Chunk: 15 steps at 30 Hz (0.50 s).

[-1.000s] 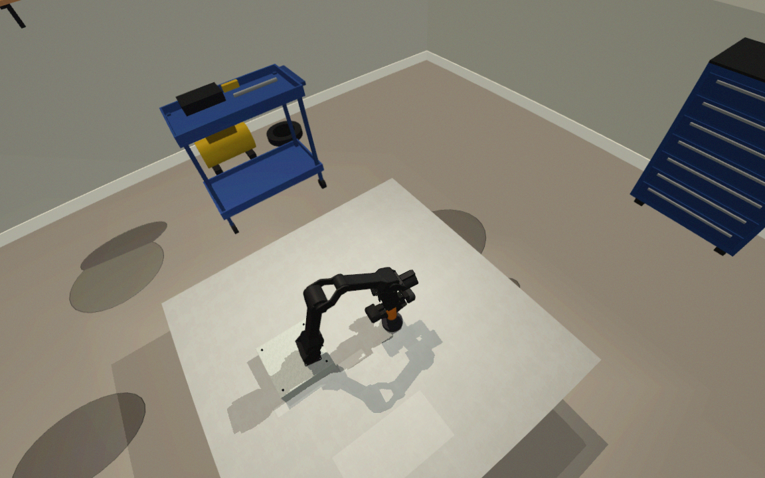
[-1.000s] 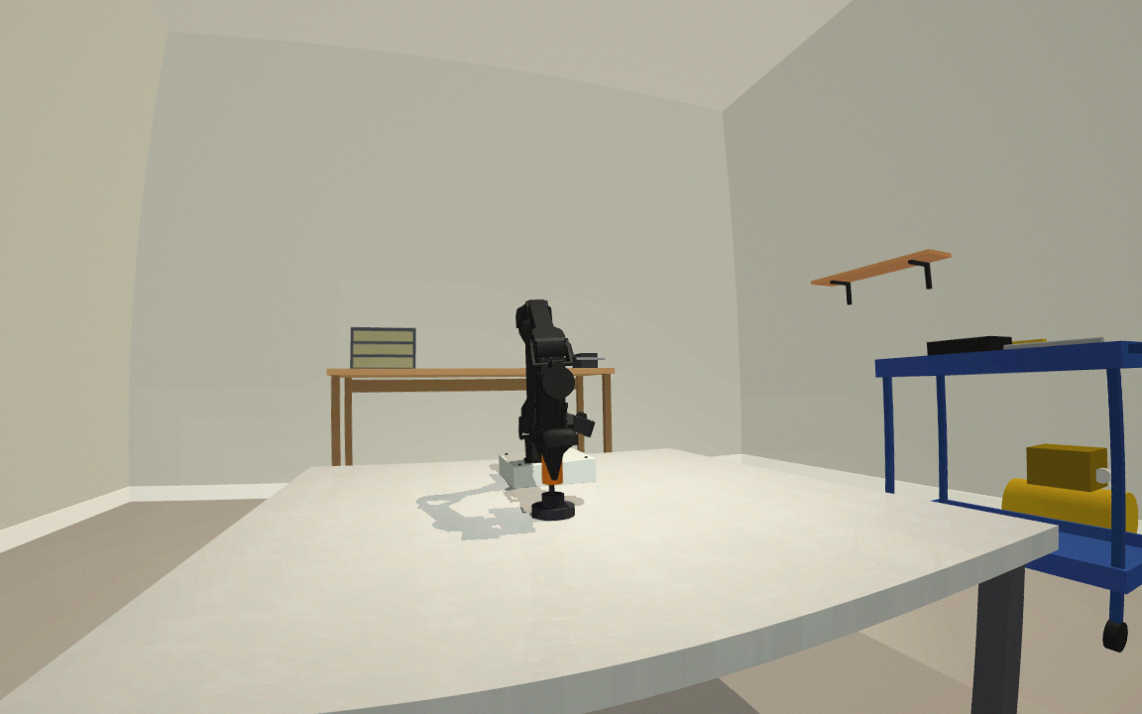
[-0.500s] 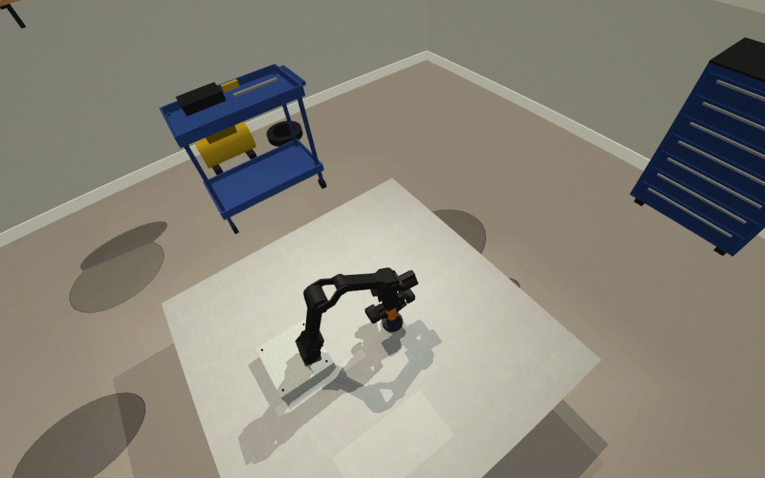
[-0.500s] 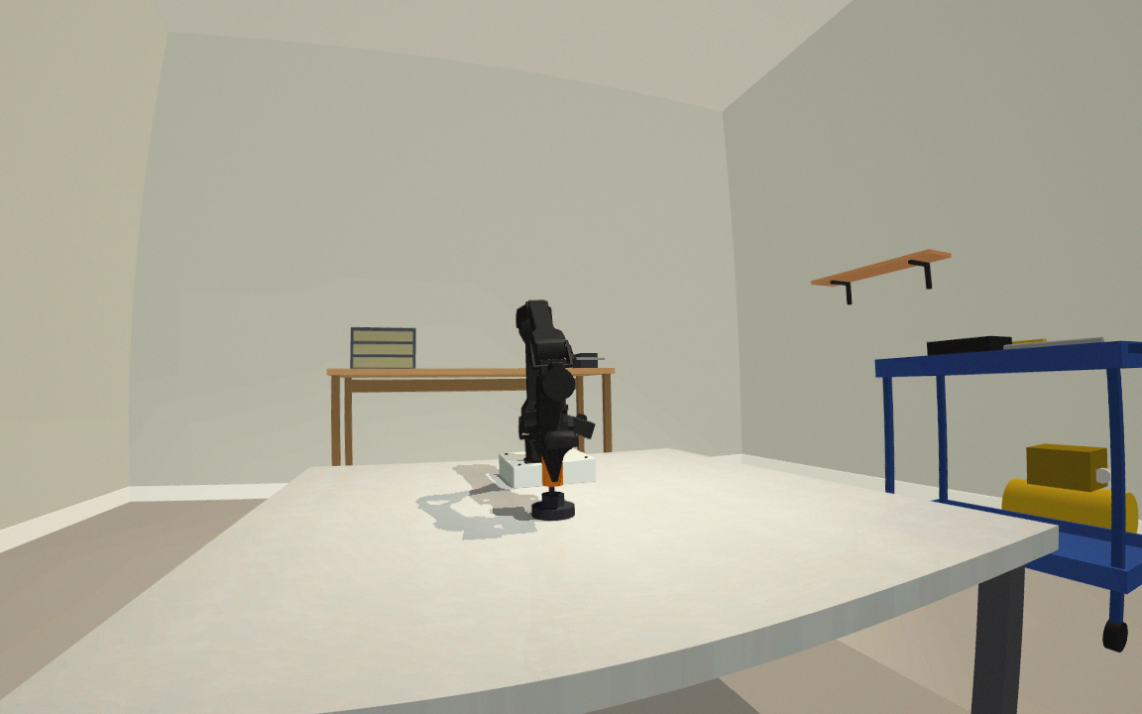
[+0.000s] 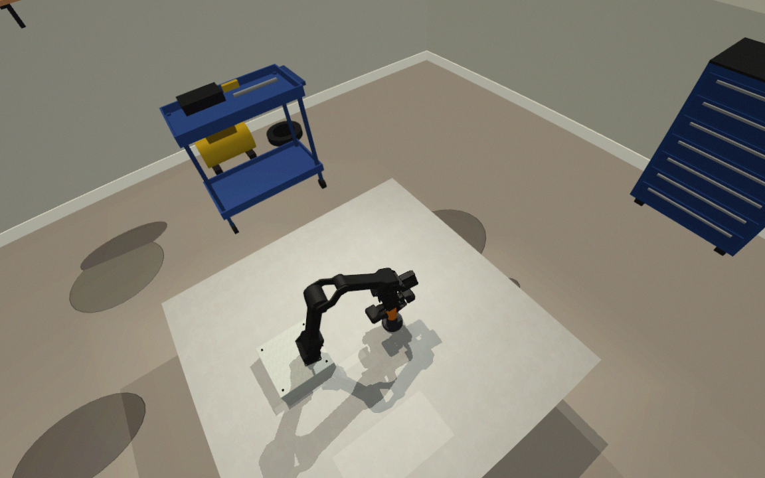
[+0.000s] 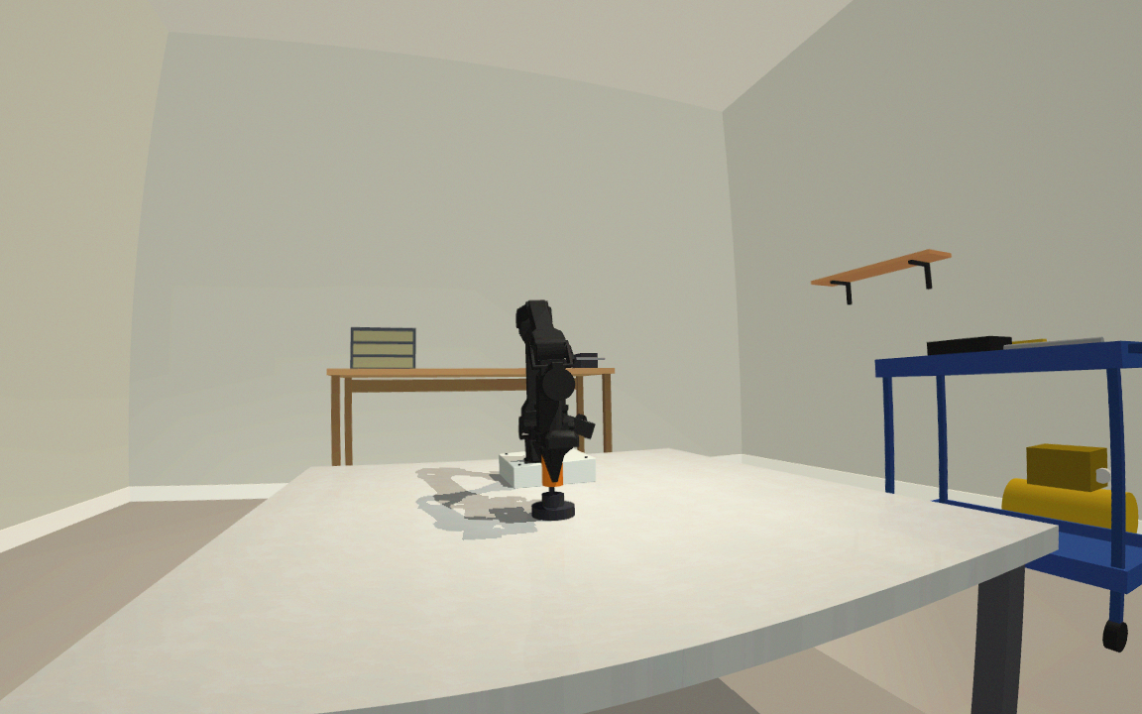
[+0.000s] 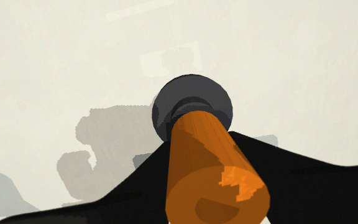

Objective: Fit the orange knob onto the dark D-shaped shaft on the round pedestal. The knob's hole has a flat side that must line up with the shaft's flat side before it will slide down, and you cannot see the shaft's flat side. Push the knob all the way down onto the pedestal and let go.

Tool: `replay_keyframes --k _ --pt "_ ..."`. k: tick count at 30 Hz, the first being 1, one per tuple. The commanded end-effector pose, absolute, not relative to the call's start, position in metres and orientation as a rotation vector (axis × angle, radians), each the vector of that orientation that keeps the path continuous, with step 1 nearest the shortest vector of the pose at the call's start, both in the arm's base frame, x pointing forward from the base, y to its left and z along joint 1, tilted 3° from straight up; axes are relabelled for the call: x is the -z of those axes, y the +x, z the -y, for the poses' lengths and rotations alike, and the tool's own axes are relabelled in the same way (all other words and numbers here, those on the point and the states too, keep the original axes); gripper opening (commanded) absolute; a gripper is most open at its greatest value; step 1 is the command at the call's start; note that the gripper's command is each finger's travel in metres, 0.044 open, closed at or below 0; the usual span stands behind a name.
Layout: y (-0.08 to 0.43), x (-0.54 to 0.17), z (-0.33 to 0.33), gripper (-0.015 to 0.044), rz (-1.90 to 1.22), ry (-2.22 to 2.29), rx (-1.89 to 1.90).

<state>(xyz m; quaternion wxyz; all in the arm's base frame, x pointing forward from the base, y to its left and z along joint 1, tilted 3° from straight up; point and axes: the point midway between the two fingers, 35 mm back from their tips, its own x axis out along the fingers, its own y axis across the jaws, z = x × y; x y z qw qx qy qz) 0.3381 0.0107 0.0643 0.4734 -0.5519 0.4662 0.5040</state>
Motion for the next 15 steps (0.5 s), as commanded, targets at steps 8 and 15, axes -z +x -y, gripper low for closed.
replay_keyframes --k 8,15 --pt "0.3383 -0.0634 -0.0103 0.0000 -1.144 -1.347 -1.229" --pt "0.3383 -0.0630 -0.0103 0.0000 -1.165 -1.314 -1.196"
